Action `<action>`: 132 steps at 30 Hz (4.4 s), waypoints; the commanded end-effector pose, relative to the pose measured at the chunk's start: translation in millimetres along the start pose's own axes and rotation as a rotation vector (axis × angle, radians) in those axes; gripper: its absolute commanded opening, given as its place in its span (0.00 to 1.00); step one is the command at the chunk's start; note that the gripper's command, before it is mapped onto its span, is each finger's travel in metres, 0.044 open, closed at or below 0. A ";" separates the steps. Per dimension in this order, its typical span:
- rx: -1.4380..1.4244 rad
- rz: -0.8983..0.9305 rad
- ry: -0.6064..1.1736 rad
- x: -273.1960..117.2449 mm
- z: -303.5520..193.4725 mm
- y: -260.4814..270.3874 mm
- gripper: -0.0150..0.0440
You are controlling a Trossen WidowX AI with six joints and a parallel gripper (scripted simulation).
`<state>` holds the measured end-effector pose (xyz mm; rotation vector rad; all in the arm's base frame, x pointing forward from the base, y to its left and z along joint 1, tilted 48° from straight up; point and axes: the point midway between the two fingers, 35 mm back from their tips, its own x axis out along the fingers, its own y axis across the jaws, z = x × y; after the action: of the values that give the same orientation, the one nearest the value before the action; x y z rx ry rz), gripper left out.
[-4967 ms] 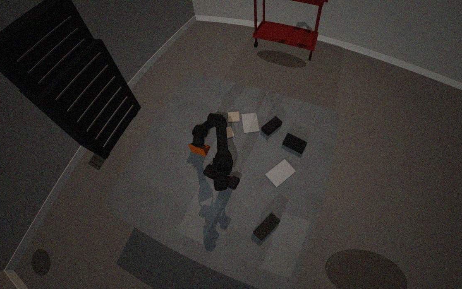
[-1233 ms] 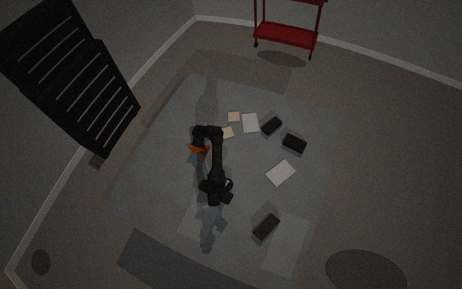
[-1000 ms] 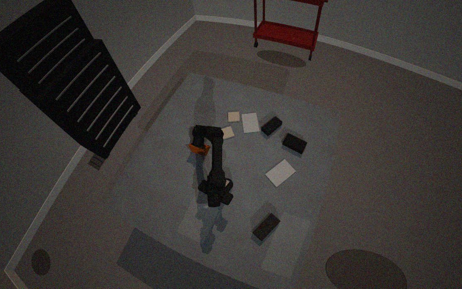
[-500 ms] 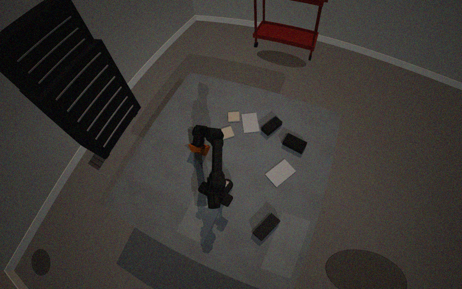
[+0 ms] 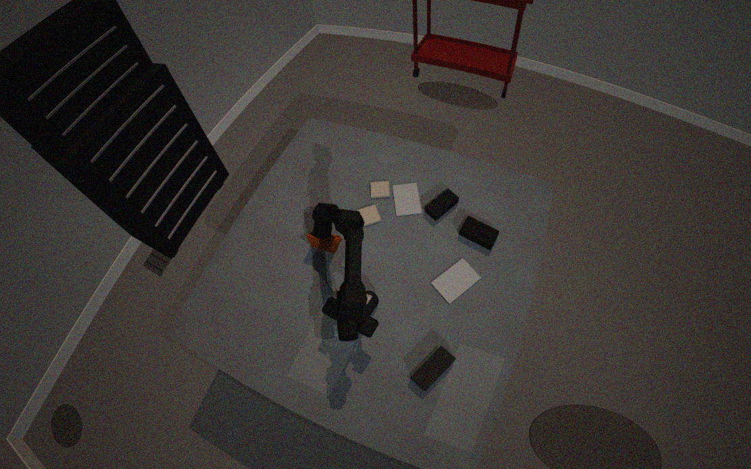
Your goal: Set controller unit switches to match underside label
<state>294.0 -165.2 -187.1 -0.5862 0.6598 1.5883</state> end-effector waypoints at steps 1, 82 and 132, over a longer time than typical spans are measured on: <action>0.007 -0.002 -0.011 4.9 1.1 0.2 0.83; 0.002 0.003 -0.007 -10.7 54.0 -0.1 1.00; 1.633 -0.275 -0.364 -40.5 50.4 29.2 0.25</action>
<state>269.7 -160.9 -120.8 0.7700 1.2345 0.4784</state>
